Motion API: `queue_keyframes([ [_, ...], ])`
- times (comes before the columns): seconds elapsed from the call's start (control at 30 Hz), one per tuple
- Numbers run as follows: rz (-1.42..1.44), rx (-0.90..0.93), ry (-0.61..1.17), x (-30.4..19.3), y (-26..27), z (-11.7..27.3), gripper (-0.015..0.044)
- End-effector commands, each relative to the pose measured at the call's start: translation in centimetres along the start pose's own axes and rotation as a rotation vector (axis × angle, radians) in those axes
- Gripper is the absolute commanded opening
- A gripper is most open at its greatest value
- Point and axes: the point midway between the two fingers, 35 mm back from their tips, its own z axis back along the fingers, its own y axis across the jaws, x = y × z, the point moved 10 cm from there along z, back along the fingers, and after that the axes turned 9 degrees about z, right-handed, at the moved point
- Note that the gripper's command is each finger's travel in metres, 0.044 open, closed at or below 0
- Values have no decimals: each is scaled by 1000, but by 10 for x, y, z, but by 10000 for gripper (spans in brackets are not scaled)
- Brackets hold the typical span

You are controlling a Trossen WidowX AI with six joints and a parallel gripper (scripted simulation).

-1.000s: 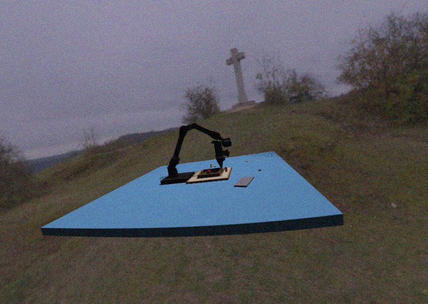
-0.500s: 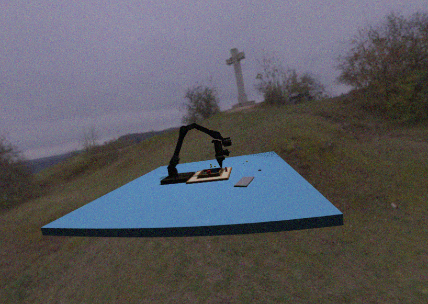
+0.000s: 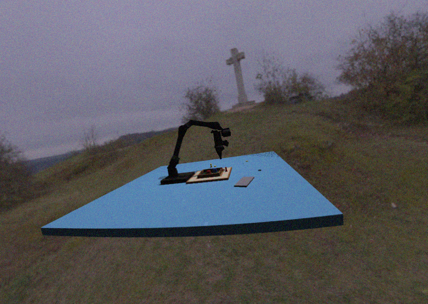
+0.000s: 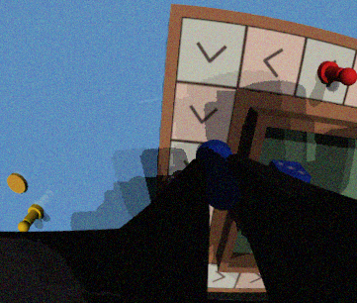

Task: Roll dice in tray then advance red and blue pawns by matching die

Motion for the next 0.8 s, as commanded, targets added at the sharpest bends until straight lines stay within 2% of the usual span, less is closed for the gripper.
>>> queue_keyframes([
  [0.0,1,-3,-12,-3,0,28,0],
  [0.17,1,-3,-12,-7,1,47,0],
  [0.77,1,-4,-9,-46,-8,41,0],
])
